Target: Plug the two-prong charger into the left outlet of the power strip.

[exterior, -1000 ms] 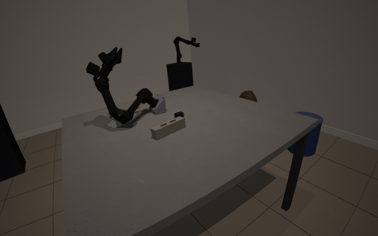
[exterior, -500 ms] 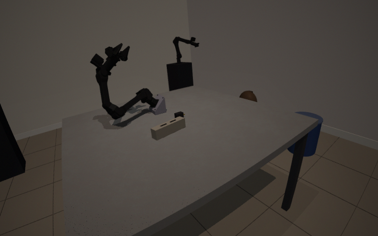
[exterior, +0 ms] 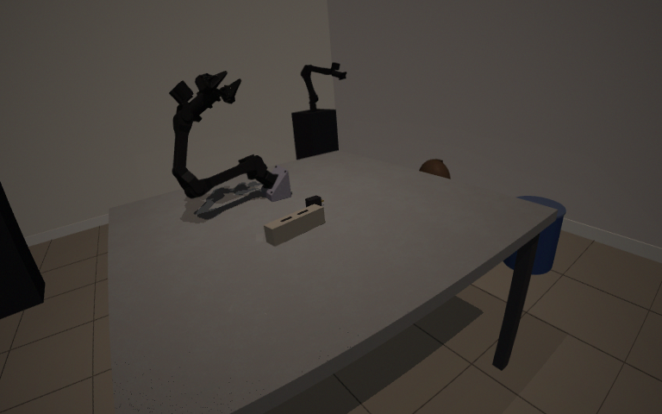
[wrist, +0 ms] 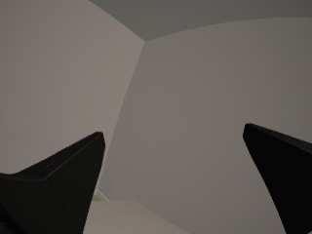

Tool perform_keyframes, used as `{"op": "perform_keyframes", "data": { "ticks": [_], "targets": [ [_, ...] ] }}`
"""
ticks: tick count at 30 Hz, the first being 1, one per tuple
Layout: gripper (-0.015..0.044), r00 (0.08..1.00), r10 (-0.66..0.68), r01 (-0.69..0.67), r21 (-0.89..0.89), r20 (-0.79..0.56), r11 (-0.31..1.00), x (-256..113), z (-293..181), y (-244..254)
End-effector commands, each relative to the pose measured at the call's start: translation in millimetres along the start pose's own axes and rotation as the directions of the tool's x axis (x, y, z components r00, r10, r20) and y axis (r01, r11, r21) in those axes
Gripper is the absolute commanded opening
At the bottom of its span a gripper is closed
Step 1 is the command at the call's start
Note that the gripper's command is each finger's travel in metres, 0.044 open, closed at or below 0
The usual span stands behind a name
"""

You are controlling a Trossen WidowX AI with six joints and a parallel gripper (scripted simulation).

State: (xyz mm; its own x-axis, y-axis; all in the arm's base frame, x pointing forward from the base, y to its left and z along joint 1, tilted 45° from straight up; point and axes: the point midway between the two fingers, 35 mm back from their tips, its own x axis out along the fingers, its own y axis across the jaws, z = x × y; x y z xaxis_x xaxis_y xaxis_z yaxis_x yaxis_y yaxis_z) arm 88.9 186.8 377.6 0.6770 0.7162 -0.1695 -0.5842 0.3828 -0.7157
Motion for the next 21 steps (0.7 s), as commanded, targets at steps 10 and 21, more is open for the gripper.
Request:
{"op": "perform_keyframes", "data": {
  "ticks": [10, 21],
  "targets": [
    [0.0440, 0.985, -0.001, -0.017, -0.100, -0.175, 0.995, 36.7, -15.5, 16.4],
    [0.0440, 0.940, -0.003, -0.064, -0.185, -0.341, 0.981, 68.9, -39.6, 30.2]
  ]
}}
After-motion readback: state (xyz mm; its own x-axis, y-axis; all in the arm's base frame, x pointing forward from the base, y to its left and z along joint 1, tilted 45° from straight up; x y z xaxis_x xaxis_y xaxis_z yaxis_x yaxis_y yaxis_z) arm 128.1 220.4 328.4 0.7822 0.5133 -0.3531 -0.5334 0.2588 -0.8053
